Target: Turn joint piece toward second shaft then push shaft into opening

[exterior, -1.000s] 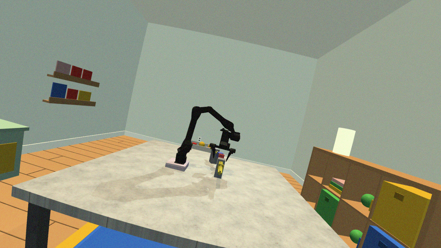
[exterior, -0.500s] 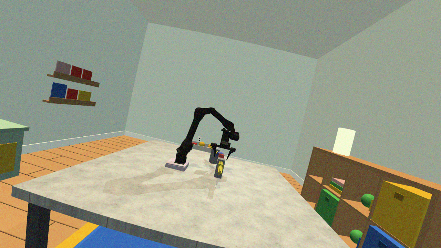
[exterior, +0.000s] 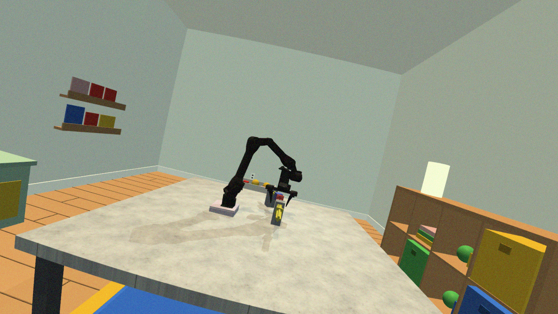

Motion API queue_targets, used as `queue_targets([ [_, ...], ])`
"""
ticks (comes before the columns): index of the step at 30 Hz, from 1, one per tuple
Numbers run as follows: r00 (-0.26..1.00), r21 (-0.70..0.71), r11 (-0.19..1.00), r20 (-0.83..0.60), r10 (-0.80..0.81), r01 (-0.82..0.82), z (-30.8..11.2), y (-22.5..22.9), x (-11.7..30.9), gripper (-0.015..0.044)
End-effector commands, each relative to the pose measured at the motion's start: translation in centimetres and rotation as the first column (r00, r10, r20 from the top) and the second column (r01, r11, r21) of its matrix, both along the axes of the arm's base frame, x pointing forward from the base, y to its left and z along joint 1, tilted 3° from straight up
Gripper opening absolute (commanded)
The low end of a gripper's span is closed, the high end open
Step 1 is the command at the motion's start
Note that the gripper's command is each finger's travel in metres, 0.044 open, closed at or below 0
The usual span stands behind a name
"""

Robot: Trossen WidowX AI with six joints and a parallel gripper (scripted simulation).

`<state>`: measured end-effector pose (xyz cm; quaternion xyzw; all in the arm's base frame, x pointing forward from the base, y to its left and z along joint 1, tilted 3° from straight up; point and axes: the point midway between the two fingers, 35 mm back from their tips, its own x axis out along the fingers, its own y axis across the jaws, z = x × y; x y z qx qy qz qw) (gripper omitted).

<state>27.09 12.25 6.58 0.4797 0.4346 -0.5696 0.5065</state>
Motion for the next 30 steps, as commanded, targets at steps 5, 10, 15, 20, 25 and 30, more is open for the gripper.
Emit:
queue_targets([
  [5,1.000,0.002,1.000,-0.001,-0.001,0.001,-0.40,-0.03,-0.03,0.0335],
  [10,1.000,0.002,1.000,-0.001,-0.001,0.001,-0.40,-0.03,-0.03,0.0204],
  [15,1.000,0.002,1.000,-0.001,-0.001,0.001,-0.40,-0.03,-0.03,0.0182],
  [20,1.000,0.002,1.000,-0.001,-0.001,0.001,-0.40,-0.03,-0.03,0.0182],
  [25,1.000,0.002,1.000,-0.001,-0.001,0.001,-0.40,-0.03,-0.03,0.0182],
  [30,1.000,0.002,1.000,-0.001,-0.001,0.001,-0.40,-0.03,-0.03,0.0182],
])
